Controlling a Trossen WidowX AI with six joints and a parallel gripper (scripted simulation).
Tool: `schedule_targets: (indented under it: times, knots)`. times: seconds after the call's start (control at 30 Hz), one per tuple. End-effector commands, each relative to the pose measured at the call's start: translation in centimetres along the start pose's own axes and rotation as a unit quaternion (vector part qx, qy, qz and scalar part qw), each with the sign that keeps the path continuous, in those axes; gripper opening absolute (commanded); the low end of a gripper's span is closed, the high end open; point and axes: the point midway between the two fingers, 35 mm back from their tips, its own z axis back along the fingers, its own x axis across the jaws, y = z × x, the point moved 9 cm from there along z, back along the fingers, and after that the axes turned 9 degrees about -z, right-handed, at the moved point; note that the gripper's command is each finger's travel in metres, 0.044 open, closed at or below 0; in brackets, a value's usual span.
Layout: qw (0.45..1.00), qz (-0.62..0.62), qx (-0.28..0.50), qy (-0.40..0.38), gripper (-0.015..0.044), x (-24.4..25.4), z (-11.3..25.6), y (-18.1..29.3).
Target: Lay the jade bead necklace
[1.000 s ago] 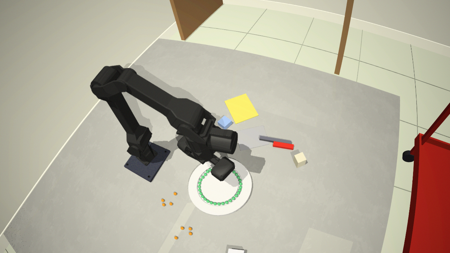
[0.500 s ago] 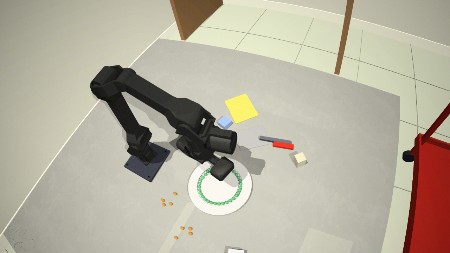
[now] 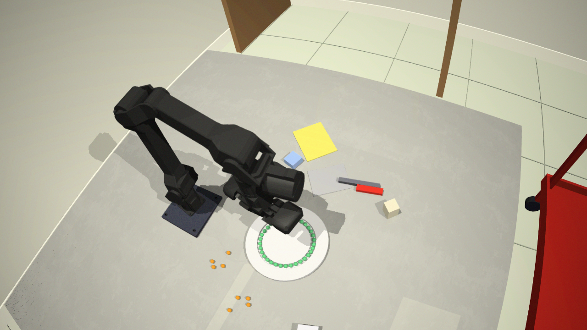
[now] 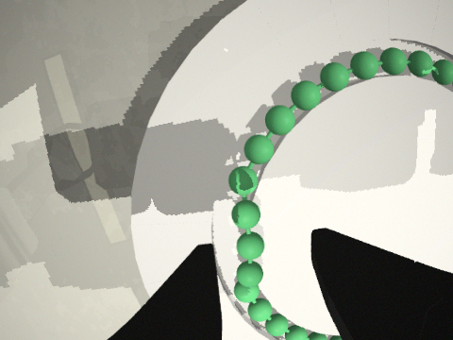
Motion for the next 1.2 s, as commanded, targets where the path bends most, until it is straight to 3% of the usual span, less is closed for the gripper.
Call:
schedule_targets:
  times: [0.0, 0.9, 1.07, 1.17]
  knots:
    - [1.0, 0.0, 0.0, 0.001, 0.012, 0.0, 0.1, 0.0]
    - [1.0, 0.004, 0.003, -0.002, 0.012, 0.1, -3.1, 0.1]
    - [1.0, 0.002, 0.001, -0.001, 0.0, 0.0, -2.9, 0.1]
    - [1.0, 0.002, 0.001, -0.001, 0.0, 0.0, -2.9, 0.1]
